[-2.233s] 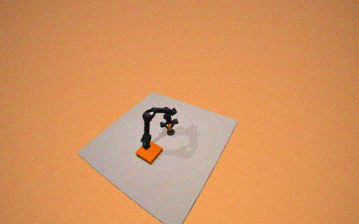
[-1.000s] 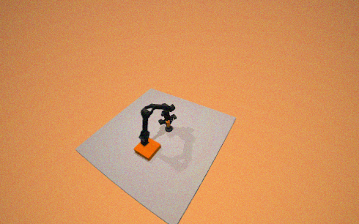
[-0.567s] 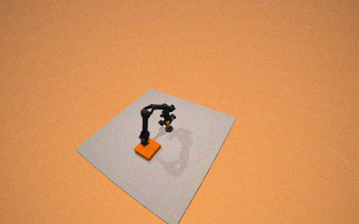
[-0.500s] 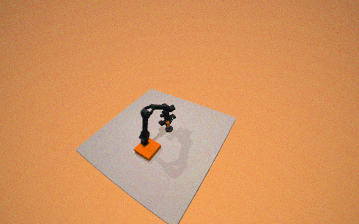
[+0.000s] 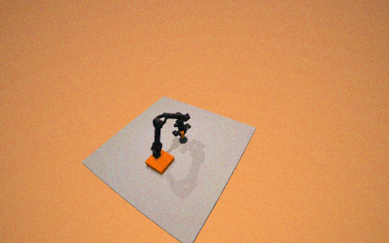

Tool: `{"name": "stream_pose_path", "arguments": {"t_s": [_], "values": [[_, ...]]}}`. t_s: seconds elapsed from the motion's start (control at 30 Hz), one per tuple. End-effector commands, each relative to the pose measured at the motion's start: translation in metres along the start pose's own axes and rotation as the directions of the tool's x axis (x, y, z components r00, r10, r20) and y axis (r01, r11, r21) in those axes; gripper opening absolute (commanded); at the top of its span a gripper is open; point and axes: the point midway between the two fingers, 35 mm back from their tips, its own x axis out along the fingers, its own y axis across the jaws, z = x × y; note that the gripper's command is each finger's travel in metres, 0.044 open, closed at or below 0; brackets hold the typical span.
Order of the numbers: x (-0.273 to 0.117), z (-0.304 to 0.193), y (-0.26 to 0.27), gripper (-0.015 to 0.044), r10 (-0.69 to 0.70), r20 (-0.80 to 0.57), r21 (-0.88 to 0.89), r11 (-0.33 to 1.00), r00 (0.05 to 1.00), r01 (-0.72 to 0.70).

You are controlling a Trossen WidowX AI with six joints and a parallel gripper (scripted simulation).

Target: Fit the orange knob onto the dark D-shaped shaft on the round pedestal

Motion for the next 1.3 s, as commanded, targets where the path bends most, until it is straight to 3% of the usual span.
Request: {"name": "stream_pose_path", "arguments": {"t_s": [0.0,0.67,0.9,1.27], "values": [[0.0012,0.0004,-0.0012,0.0000,-0.004,0.002,-0.004,1.000,1.000,0.004],[-0.0033,-0.0003,0.0047,0.0000,-0.003,0.002,-0.005,1.000,1.000,0.003],[-0.0049,-0.0003,0.0046,0.0000,-0.003,0.002,-0.202,0.979,1.000,0.004],[-0.0033,0.0000,0.0002,0.0000,-0.004,0.002,-0.212,0.977,1.000,0.004]]}}
